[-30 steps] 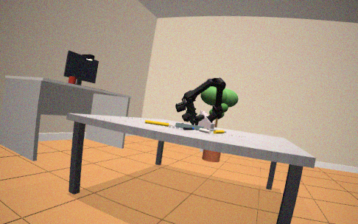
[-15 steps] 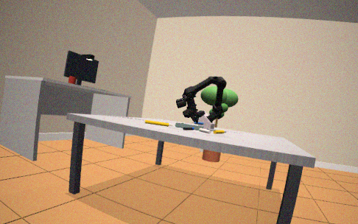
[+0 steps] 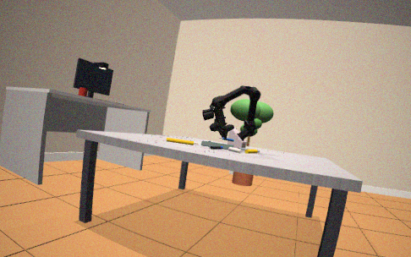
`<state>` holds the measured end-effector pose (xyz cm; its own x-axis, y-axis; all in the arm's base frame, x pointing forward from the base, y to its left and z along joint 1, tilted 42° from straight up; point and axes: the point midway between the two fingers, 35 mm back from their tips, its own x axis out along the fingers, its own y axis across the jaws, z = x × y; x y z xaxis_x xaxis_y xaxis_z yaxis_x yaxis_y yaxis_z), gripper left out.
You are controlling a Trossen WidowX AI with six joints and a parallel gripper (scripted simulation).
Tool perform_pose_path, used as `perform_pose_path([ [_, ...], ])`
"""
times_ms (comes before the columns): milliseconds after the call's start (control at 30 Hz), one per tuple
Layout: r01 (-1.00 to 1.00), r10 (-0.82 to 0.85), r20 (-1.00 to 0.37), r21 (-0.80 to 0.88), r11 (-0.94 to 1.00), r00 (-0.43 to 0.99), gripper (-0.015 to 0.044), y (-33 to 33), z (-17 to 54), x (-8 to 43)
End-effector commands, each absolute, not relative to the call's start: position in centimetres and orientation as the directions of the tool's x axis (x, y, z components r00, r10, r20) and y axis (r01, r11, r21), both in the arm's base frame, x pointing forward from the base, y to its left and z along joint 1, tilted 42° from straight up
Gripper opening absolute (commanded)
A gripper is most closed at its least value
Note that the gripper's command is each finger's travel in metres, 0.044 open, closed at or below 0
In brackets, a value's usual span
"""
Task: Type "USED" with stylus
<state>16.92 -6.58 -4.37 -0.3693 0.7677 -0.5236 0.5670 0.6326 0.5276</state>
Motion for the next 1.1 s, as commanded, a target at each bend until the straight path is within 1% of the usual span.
perform_pose_path([
  [0,0.679,0.785,-0.534,0.452,0.578,-0.313,0.0,-6.6,-4.6,16.8],
  [267,0.865,0.804,-0.562,0.286,0.411,-0.196,0.0,-6.9,-5.0,16.7],
  [533,0.975,0.808,-0.584,0.122,0.185,-0.081,0.0,-7.3,-5.5,16.7],
  [800,0.997,0.799,-0.6,-0.031,-0.067,0.035,0.0,-7.6,-5.8,16.7],
  [1067,0.927,0.768,-0.615,-0.154,-0.341,0.18,0.0,-8.4,-5.6,16.9],
])
